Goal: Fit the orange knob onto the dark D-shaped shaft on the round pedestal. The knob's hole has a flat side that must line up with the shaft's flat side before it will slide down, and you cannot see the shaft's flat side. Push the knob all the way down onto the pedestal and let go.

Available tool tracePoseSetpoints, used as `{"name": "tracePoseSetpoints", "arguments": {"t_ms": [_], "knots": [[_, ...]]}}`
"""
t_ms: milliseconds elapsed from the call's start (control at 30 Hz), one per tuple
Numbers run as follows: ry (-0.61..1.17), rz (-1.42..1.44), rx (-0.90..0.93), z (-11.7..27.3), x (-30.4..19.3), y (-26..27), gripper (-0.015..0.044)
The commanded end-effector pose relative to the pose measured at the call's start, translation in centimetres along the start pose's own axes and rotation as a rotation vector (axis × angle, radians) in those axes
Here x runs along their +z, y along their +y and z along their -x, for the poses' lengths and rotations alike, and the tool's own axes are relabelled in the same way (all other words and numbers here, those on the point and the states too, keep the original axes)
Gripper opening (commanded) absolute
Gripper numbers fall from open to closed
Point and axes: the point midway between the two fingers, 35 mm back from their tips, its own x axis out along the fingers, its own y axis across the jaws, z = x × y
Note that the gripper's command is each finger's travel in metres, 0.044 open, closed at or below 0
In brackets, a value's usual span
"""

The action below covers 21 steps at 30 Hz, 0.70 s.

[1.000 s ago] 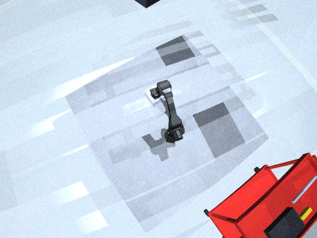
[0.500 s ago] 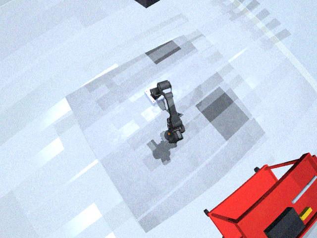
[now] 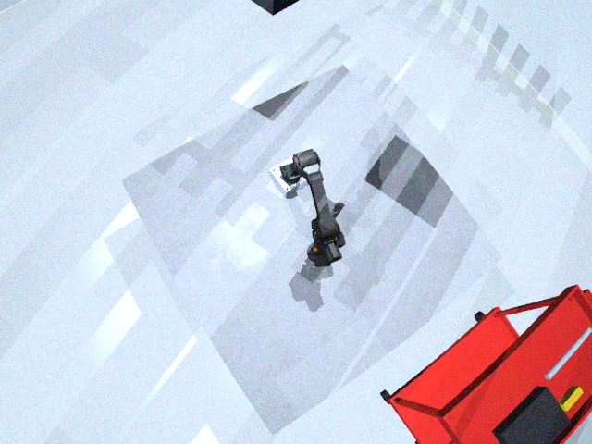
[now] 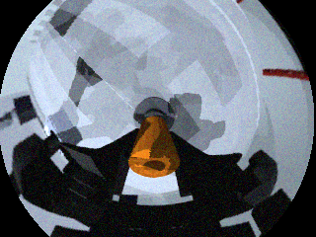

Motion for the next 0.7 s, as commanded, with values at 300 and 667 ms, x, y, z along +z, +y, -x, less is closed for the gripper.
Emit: {"name": "tracePoseSetpoints", "arguments": {"t_ms": [300,667], "knots": [[-0.003,0.004,-0.005,-0.07,0.07,-0.16,0.0],[-0.003,0.013,-0.005,0.42,0.11,-0.33,0.0]]}}
